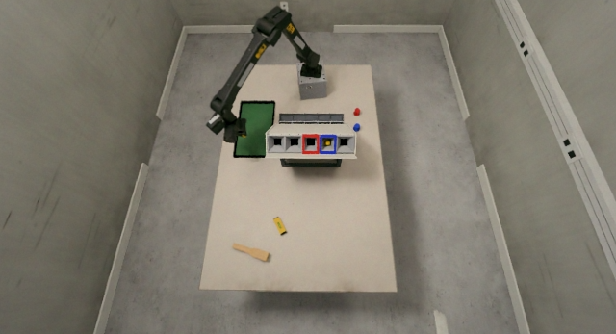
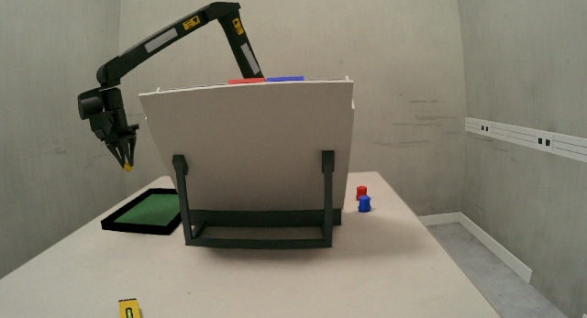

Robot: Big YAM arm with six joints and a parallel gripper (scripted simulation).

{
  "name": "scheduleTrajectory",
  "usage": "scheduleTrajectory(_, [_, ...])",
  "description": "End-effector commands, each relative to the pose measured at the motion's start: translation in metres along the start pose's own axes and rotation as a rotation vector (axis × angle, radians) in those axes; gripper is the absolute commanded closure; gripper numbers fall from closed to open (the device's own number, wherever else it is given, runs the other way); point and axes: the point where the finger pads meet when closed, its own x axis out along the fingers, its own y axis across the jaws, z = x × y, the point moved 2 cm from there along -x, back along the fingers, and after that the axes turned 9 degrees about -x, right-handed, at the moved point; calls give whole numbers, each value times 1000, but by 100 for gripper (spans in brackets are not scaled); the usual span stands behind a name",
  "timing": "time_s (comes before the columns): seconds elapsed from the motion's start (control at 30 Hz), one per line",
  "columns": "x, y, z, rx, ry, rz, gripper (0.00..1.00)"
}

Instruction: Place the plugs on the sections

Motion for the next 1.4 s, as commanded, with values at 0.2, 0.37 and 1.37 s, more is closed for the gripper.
scheduleTrajectory(0.2, [7, -10, 11, -2, -11, -15, 100])
scheduleTrajectory(0.37, [9, -10, 11, -2, -11, -15, 100])
scheduleTrajectory(1.37, [-9, 6, -55, -7, -28, -33, 100])
